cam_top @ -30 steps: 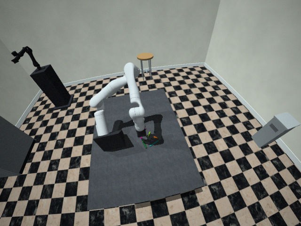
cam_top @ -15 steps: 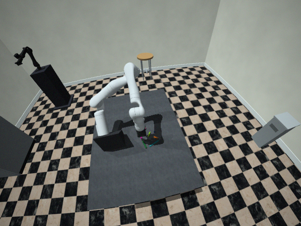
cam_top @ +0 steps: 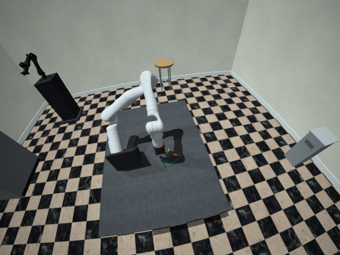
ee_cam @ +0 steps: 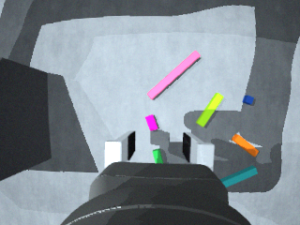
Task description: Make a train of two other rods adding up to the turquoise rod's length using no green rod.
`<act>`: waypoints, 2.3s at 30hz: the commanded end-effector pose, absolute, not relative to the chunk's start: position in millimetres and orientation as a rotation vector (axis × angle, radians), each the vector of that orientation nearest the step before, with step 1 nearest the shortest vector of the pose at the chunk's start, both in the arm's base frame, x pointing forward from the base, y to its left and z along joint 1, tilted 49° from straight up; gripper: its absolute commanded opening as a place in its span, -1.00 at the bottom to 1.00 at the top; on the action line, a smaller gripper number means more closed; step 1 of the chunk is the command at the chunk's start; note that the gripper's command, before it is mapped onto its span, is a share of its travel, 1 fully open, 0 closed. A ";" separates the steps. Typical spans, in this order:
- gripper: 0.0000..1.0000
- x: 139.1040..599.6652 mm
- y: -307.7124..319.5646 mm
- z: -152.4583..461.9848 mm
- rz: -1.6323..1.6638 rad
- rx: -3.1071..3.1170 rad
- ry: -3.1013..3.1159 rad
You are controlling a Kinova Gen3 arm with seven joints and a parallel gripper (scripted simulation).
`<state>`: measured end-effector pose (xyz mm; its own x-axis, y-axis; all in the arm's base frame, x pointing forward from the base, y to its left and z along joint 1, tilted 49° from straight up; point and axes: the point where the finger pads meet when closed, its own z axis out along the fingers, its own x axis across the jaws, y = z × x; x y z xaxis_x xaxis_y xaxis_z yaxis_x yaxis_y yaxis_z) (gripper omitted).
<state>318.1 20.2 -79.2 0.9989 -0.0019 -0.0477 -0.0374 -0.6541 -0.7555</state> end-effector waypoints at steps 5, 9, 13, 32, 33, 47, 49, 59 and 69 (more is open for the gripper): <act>1.00 318.5 19.4 -79.0 0.052 -2.284 0.028; 1.00 318.5 19.4 -79.0 0.052 -2.284 0.028; 1.00 318.5 19.4 -79.0 0.052 -2.284 0.028; 1.00 318.5 19.4 -79.0 0.052 -2.284 0.028; 1.00 318.5 19.4 -79.0 0.052 -2.284 0.028; 1.00 319.5 19.8 -78.8 0.071 -2.284 0.069; 1.00 320.0 20.0 -78.6 0.083 -2.283 0.092; 1.00 323.9 21.3 -77.7 0.159 -2.273 0.254; 1.00 332.3 22.9 -76.9 0.318 -2.223 0.592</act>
<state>331.6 21.2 -77.0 0.8746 -0.2976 -0.3828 -0.4841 -0.5787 -0.6563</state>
